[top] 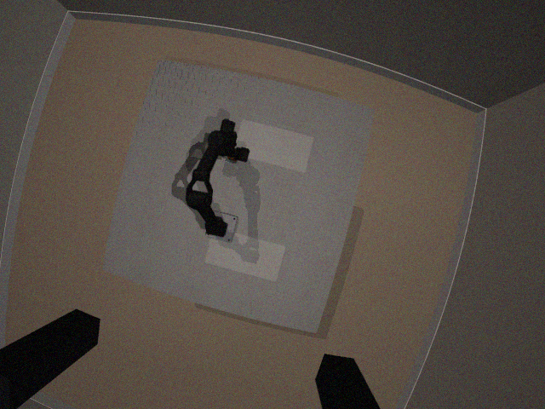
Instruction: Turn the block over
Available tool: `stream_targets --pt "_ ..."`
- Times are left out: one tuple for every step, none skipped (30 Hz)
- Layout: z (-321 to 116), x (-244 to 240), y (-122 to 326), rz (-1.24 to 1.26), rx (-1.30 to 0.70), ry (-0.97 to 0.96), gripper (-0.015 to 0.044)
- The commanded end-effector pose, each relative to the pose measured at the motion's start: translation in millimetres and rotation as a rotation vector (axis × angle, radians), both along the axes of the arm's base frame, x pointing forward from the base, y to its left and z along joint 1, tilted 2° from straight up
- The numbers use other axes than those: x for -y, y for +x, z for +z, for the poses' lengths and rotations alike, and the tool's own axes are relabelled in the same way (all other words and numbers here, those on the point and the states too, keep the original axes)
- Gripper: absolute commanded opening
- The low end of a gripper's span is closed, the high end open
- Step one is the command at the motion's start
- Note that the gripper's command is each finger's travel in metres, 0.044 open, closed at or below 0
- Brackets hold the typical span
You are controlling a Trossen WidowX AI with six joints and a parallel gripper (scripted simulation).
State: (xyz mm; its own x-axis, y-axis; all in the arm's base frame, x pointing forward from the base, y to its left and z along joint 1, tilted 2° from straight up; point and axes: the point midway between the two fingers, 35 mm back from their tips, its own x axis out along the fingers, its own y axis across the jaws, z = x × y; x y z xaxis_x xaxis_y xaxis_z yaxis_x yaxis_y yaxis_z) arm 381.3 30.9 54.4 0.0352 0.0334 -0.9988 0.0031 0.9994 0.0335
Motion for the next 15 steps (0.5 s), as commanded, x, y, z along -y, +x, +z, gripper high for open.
stream_targets --pt "-2.1 -0.6 -0.1 0.0 -0.004 0.003 0.0111" --pt "-2.1 -0.6 -0.1 0.0 -0.004 0.003 0.0105" --pt "-2.1 -0.6 -0.1 0.0 -0.004 0.003 0.0098" --pt "-2.1 -0.6 -0.1 0.0 -0.004 0.003 0.0091" --pt "-2.1 -0.6 -0.1 0.0 -0.004 0.003 0.0085" --pt "-2.1 -0.6 -0.1 0.0 -0.004 0.003 0.0078" --pt "-2.1 -0.6 -0.1 0.0 -0.004 0.003 0.0071" --pt "-2.1 -0.6 -0.1 0.0 -0.004 0.003 0.0065" --pt "-2.1 -0.6 -0.1 0.0 -0.004 0.003 0.0058" --pt "-2.1 -0.6 -0.1 0.0 -0.004 0.003 0.0051" --pt "-2.1 -0.6 -0.1 0.0 -0.004 0.003 0.0045" --pt "-1.1 -0.6 -0.1 0.0 -0.004 0.003 0.0018" --pt "1.8 -0.5 -0.1 0.0 -0.004 0.003 0.0" --pt "6.6 -0.3 -0.1 0.0 -0.004 0.003 0.0" --pt "12.9 -0.1 -0.2 0.0 -0.004 0.003 0.0"
